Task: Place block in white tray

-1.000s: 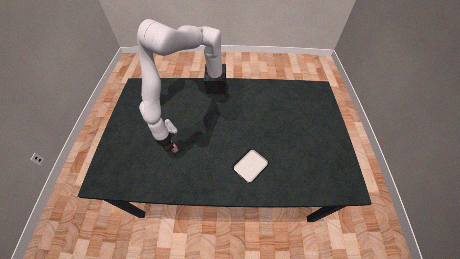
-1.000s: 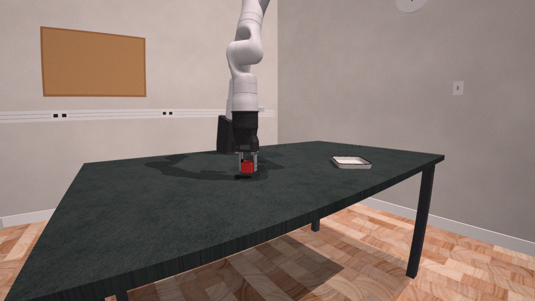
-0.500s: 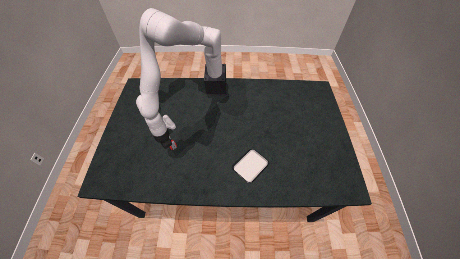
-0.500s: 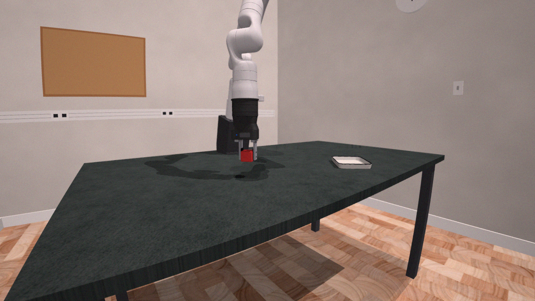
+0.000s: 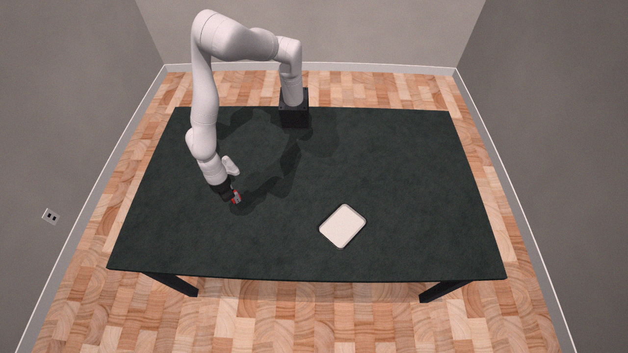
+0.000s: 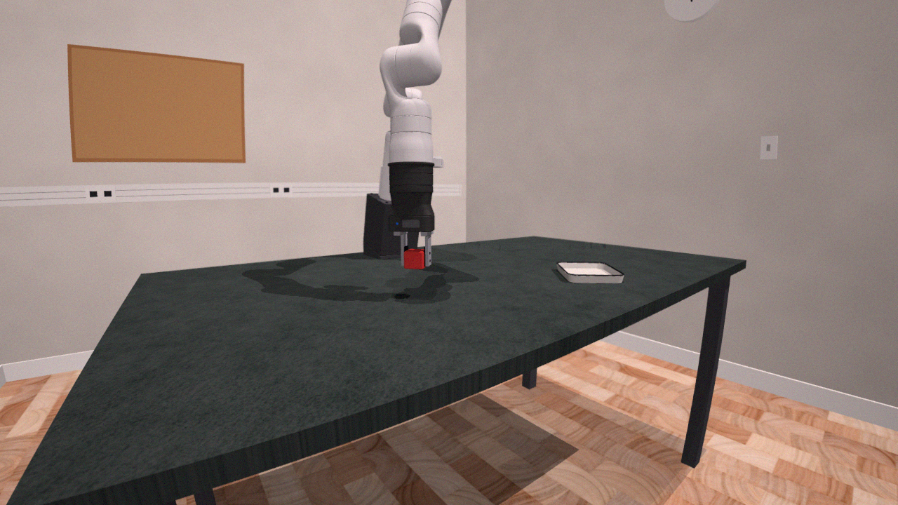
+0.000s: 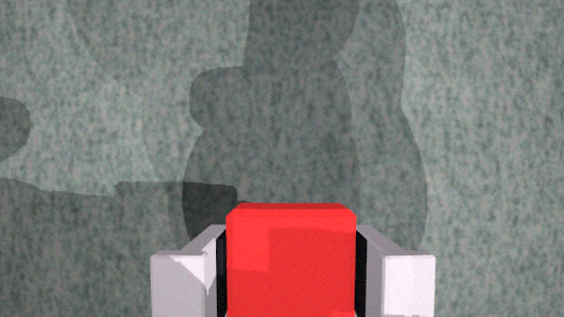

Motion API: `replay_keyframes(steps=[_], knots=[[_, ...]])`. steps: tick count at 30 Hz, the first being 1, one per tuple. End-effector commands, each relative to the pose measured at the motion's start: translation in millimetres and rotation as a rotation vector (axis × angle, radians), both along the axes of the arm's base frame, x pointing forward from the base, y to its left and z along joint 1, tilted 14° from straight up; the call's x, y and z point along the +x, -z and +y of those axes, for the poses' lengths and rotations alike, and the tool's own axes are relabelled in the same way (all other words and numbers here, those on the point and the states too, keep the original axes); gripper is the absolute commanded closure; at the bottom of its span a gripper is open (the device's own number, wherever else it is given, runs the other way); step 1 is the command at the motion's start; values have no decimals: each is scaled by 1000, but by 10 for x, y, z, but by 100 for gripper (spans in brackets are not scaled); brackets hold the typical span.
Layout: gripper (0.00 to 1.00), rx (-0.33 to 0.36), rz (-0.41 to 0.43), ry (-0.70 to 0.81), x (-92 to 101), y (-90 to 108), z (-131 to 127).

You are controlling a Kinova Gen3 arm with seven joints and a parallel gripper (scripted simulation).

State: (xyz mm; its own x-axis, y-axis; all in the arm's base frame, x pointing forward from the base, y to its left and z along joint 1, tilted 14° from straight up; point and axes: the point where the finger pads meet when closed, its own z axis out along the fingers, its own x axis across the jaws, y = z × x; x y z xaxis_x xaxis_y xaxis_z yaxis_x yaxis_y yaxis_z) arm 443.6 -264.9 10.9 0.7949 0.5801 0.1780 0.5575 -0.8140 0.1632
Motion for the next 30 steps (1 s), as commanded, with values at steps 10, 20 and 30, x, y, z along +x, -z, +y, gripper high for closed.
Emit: replay_keyframes(steps=[10, 20, 30], knots=[[100, -1, -1, 0, 10, -9, 14], [100, -1, -1, 0, 125, -25, 364], [100, 0, -3, 0, 459, -72, 1462]])
